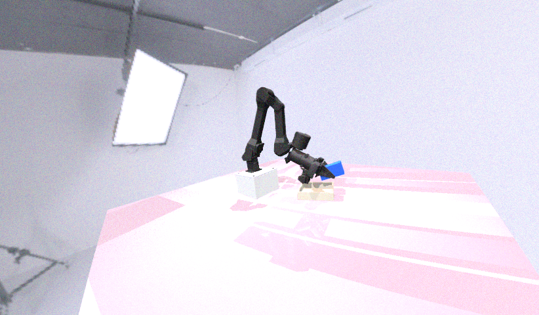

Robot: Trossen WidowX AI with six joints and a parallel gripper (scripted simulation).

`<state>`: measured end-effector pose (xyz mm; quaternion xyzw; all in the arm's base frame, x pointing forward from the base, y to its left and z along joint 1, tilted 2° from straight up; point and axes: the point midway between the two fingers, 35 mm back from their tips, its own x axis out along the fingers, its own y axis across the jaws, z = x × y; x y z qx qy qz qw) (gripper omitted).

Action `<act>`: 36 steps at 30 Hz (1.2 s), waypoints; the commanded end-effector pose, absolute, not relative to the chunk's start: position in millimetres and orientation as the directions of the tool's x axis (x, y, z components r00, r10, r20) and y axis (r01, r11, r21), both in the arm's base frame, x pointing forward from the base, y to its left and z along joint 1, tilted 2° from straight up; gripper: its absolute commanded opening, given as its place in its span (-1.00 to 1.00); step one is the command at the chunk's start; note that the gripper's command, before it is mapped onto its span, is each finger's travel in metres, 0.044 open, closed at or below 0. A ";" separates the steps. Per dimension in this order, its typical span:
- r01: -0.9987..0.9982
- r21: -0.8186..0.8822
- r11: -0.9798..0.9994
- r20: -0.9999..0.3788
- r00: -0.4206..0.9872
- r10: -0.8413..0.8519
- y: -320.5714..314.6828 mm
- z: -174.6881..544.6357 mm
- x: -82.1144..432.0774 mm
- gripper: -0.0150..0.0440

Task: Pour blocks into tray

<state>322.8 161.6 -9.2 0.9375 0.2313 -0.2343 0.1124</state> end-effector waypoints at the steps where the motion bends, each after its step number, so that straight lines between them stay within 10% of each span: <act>1: 0.484 0.103 -0.869 -0.467 0.795 0.387 160.3 -9.1 320.0 -0.49; 36: 0.473 0.107 -0.875 -0.361 0.838 0.409 157.6 0.9 314.7 -0.49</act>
